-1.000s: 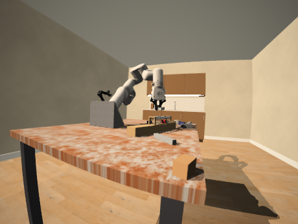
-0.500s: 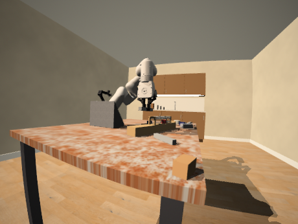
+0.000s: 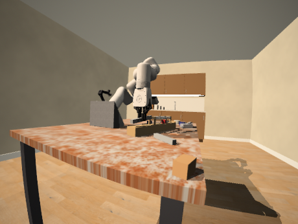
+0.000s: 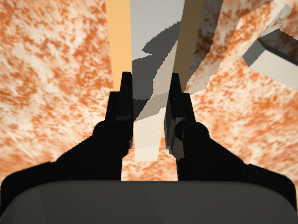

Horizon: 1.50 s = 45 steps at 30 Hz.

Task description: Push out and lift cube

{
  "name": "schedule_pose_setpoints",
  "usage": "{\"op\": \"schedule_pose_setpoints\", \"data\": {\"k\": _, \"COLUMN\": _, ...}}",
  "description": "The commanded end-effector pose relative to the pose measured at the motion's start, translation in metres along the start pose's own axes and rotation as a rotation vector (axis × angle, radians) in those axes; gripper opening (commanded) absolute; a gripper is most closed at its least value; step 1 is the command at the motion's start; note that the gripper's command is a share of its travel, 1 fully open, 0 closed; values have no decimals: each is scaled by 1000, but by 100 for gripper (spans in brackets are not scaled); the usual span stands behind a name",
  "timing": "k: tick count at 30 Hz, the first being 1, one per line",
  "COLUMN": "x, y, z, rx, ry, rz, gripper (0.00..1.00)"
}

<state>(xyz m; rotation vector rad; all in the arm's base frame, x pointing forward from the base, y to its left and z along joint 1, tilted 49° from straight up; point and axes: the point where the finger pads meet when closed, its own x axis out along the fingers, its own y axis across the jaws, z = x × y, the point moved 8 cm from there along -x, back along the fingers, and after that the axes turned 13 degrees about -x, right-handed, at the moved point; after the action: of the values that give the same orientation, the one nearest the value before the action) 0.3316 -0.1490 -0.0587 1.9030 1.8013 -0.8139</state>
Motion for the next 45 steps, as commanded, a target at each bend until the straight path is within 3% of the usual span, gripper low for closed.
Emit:
{"op": "schedule_pose_setpoints", "data": {"k": 1, "x": 3, "y": 1, "z": 2, "rx": 2, "ry": -2, "rz": 3, "gripper": 0}}
{"op": "schedule_pose_setpoints", "data": {"k": 14, "x": 23, "y": 1, "z": 2, "rx": 2, "ry": -2, "rz": 3, "gripper": 0}}
{"op": "schedule_pose_setpoints", "data": {"k": 32, "x": 23, "y": 1, "z": 1, "rx": 2, "ry": -2, "rz": 3, "gripper": 0}}
{"op": "schedule_pose_setpoints", "data": {"k": 45, "x": 23, "y": 6, "z": -19, "rx": 2, "ry": -2, "rz": 3, "gripper": 0}}
